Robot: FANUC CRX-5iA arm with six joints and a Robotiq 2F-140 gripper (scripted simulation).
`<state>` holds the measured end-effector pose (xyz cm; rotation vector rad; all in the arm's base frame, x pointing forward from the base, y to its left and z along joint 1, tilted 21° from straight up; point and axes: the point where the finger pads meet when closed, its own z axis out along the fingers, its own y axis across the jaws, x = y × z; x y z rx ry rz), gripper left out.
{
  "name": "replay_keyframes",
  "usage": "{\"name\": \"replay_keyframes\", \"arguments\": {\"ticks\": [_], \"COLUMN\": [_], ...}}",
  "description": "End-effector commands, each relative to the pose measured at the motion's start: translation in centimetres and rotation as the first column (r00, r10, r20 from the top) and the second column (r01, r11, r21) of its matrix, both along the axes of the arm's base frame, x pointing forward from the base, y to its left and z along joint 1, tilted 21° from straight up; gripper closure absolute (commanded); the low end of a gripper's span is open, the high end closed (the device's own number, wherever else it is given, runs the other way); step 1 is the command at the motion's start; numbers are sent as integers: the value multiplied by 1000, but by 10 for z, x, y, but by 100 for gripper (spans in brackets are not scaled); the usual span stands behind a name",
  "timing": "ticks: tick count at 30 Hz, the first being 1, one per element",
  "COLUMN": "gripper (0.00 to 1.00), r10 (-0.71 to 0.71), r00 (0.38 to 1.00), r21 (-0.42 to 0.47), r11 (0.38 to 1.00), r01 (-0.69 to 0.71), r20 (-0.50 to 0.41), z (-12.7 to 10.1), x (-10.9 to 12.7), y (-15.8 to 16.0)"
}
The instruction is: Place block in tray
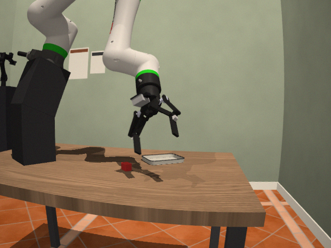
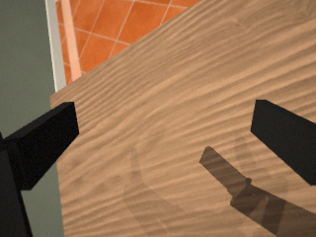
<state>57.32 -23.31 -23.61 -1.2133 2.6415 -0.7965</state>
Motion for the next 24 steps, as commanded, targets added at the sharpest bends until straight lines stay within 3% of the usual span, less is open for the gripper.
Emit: {"name": "replay_keyframes", "arguments": {"ticks": [1,17,18,24], "gripper": [0,0,58,58], "r10": [-1,-1,-1,4], "r00": [1000,1000,1000,1000], "r21": [-1,-1,-1,-8], "r11": [1000,1000,1000,1000], "r01": [1,1,1,-4], "r20": [1,1,1,-7], "z": [1,1,1,2], "x": [0,0,0,1], "y": [-1,-1,-1,-4]}}
